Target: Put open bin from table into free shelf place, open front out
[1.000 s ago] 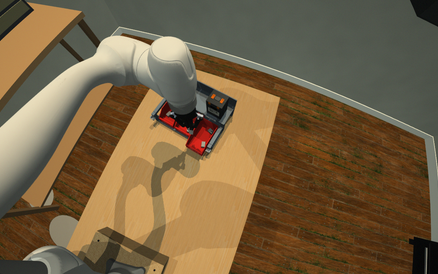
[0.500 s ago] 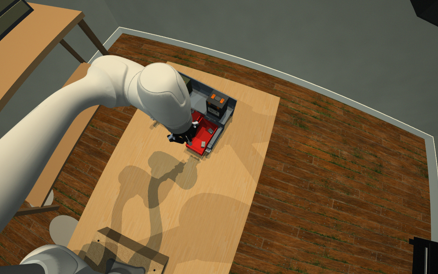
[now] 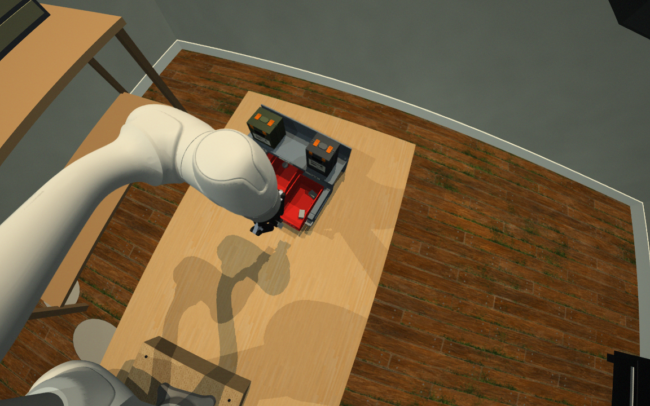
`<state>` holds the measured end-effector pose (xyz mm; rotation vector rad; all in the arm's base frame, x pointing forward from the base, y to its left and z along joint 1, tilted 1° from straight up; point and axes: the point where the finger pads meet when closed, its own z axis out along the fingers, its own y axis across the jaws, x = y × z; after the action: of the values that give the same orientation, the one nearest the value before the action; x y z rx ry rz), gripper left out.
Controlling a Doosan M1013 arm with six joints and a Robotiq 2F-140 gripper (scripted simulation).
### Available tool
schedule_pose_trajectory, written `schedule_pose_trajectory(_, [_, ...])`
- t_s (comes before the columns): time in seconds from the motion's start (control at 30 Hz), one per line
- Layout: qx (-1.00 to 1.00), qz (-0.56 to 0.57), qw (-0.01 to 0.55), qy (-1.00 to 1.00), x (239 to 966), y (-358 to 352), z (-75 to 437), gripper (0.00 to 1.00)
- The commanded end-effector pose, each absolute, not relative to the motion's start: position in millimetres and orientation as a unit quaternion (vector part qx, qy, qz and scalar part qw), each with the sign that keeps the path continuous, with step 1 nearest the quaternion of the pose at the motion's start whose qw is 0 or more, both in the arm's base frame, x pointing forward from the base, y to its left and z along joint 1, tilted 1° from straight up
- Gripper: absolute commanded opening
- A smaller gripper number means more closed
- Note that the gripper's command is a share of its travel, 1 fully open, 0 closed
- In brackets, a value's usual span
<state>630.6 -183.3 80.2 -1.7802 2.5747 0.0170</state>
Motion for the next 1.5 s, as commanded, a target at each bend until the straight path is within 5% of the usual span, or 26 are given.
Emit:
schedule_pose_trajectory(0.0, [-0.569,0.006,0.006,0.822,630.5,-183.4,80.3,0.00])
schedule_pose_trajectory(1.47, [-0.569,0.006,0.006,0.822,630.5,-183.3,73.2,0.00])
